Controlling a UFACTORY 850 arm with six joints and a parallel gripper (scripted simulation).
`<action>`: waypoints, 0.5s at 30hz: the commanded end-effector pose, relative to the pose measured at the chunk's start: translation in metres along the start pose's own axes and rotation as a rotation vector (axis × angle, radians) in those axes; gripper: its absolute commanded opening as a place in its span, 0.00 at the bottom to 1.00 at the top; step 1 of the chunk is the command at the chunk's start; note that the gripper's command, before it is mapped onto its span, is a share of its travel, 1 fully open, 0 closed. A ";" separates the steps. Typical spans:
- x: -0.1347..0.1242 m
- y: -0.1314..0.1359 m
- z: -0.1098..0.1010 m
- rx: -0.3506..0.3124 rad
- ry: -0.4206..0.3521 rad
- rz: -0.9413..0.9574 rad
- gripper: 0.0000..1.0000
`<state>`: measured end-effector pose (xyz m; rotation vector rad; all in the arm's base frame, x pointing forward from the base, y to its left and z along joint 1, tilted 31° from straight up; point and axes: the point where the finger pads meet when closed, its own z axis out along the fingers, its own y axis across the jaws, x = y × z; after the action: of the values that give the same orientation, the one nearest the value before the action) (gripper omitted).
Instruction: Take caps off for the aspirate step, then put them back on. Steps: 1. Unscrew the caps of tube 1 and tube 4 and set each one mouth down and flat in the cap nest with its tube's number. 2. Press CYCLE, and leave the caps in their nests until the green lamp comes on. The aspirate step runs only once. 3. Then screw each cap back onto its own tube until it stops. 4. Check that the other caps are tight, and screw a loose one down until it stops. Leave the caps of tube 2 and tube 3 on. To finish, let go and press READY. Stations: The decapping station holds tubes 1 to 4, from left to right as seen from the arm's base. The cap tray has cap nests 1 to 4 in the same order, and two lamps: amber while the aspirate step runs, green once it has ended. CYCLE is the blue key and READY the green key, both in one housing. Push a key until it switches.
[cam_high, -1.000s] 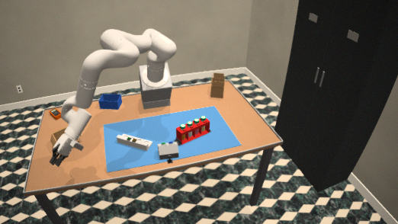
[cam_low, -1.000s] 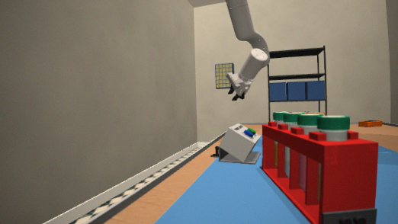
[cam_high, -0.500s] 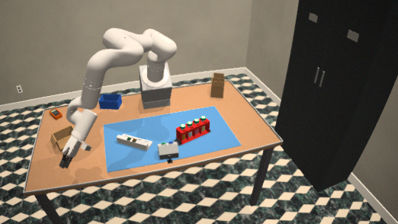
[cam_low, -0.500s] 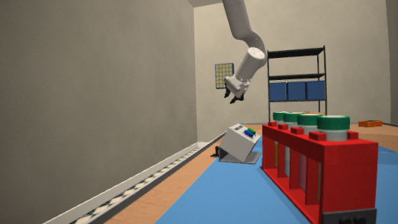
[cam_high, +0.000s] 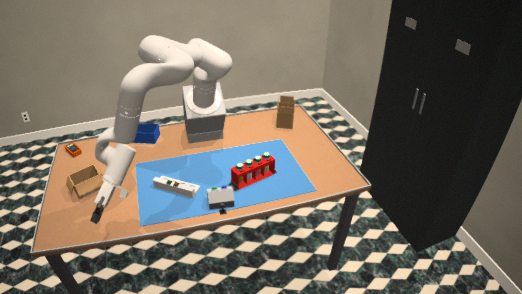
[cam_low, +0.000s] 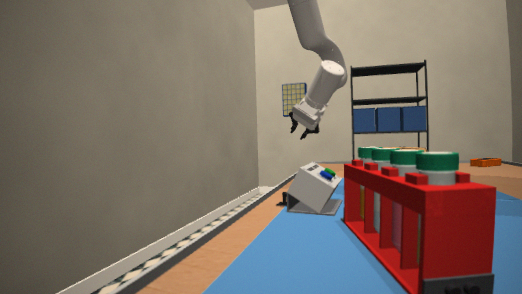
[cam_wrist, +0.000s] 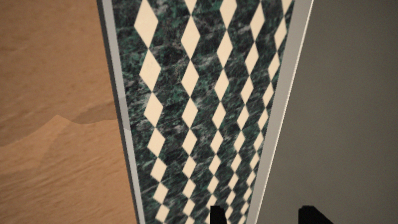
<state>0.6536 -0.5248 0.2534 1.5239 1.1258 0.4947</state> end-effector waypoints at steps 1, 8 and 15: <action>0.010 0.000 -0.004 0.009 0.008 -0.060 0.46; 0.039 -0.003 -0.016 0.028 0.043 -0.203 0.46; 0.059 -0.006 -0.025 0.041 0.074 -0.324 0.46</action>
<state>0.6577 -0.4765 0.2416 1.3821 1.3536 0.3583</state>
